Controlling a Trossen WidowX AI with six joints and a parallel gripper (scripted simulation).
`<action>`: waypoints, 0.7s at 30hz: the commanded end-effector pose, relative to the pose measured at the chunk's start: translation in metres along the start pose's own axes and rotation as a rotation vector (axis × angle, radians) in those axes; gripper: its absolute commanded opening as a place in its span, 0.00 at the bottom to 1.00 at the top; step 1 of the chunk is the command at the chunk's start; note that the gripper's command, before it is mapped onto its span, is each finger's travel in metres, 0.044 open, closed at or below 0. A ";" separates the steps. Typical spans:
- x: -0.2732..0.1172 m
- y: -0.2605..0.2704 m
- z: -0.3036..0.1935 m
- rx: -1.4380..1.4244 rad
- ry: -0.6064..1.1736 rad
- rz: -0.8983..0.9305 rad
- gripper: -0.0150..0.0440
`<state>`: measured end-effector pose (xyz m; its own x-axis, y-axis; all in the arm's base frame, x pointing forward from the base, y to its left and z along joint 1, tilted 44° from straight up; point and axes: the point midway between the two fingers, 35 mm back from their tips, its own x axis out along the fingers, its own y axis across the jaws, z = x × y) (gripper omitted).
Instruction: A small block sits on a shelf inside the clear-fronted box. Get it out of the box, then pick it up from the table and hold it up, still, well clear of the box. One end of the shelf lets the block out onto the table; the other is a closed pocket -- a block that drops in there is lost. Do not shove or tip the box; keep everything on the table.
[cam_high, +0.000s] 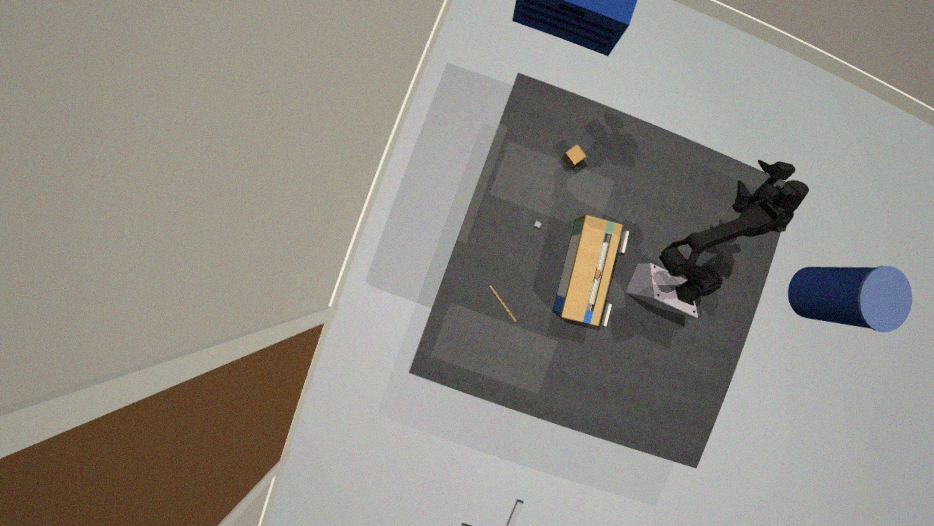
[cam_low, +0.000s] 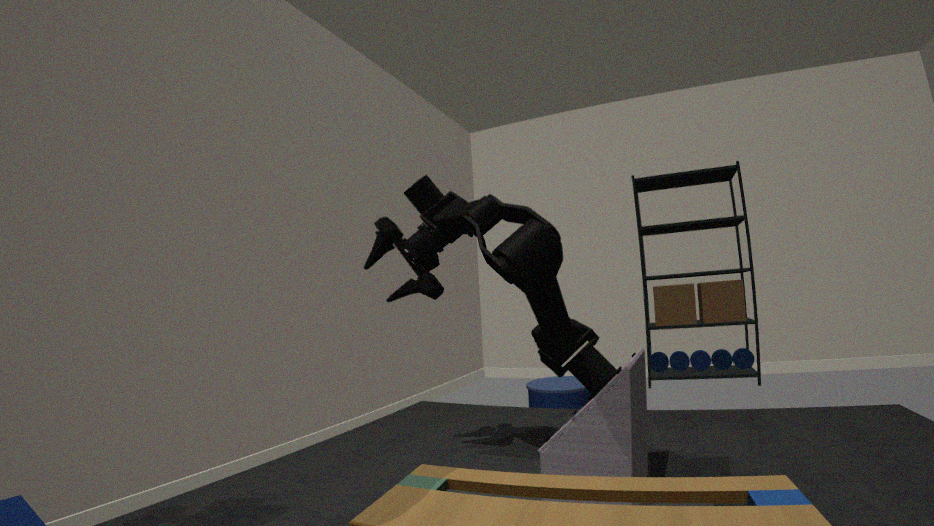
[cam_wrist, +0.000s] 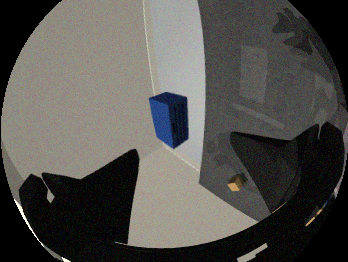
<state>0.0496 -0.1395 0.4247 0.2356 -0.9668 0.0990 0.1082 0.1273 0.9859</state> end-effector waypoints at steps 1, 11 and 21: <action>0.000 0.000 0.000 0.003 0.002 0.001 0.93; 0.023 -0.007 0.029 0.274 0.149 0.011 0.93; 0.088 -0.056 0.014 0.491 0.325 -0.194 0.93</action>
<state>0.0374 -0.2147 0.3970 0.4986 -0.8667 0.0122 -0.2605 -0.1364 0.9558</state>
